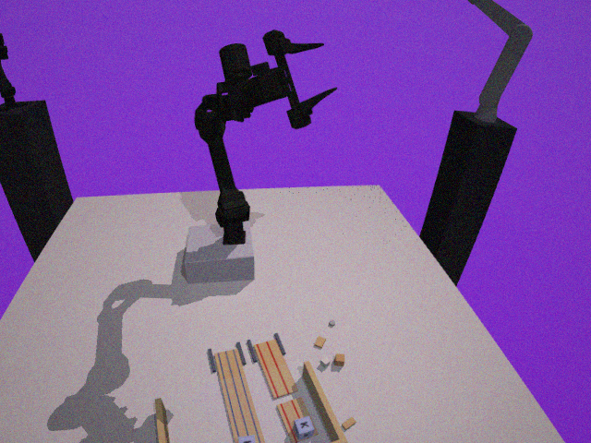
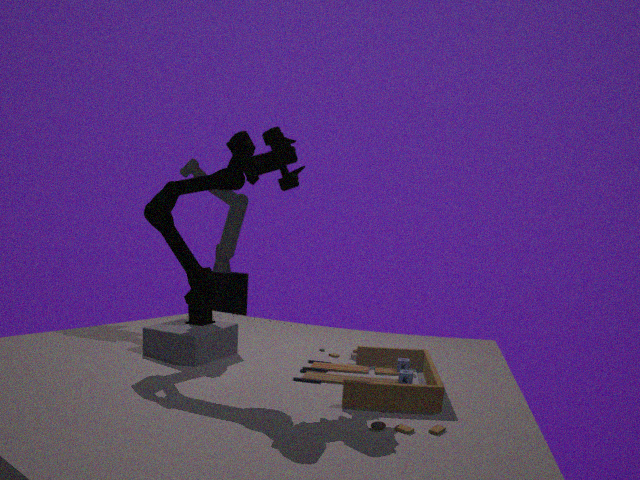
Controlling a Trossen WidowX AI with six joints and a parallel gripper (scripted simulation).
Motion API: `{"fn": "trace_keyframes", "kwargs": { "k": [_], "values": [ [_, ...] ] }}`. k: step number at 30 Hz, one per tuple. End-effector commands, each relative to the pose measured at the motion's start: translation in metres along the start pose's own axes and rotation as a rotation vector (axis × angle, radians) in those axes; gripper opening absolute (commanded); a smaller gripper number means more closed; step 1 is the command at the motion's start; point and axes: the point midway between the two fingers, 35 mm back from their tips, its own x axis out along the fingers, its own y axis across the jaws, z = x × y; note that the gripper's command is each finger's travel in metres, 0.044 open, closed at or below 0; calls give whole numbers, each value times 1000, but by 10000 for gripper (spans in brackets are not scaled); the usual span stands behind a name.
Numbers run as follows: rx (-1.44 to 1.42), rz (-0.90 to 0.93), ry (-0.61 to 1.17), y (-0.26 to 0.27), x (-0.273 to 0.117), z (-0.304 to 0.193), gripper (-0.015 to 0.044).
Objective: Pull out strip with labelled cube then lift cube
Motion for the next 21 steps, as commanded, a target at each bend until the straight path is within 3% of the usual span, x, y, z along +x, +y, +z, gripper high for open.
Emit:
{"fn": "trace_keyframes", "kwargs": {
  "k": [1, 12, 21],
  "values": [
    [-197, -151, -216, -59, -13, 50, 400],
    [-590, -638, -462, -173, -80, 118, 400],
    [-866, -1190, -410, -260, -170, 139, 400]
  ]
}}
